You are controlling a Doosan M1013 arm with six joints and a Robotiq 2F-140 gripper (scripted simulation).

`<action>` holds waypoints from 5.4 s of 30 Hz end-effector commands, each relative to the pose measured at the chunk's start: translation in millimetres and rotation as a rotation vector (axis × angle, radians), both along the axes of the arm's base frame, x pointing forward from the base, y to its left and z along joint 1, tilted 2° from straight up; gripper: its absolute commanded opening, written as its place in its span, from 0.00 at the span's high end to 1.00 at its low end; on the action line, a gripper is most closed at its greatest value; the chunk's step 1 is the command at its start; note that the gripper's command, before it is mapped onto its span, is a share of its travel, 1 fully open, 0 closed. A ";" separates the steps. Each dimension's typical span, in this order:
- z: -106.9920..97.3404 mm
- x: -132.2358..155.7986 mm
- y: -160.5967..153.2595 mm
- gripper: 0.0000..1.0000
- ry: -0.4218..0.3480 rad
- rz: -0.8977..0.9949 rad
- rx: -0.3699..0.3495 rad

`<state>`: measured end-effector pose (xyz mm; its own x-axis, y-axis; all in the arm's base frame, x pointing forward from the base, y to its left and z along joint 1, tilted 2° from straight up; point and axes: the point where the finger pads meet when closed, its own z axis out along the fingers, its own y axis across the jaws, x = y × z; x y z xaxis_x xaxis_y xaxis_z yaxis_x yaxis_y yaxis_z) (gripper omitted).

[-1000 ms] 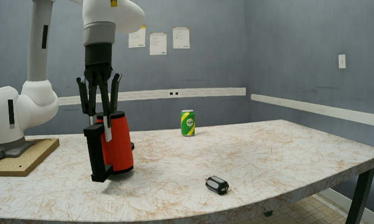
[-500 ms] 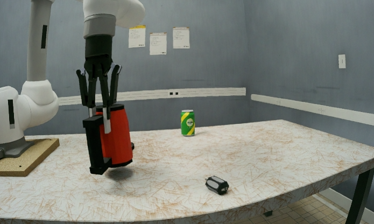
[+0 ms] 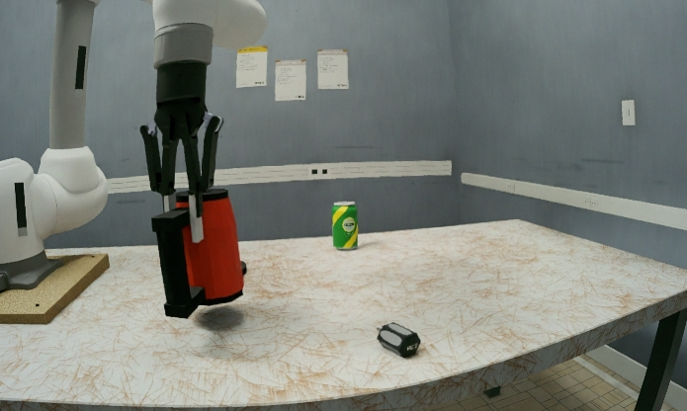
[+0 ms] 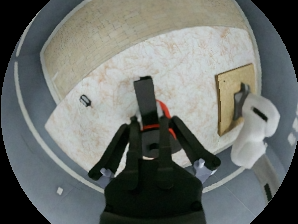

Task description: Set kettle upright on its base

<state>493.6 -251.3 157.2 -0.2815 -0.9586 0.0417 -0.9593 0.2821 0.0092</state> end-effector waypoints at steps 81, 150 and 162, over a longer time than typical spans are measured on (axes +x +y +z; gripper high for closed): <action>-1.6 -0.1 63.0 0.90 -0.001 0.000 0.000; -8.5 -1.7 250.7 0.90 -0.001 0.000 0.000; -9.0 -1.8 262.5 0.90 -0.001 0.000 0.000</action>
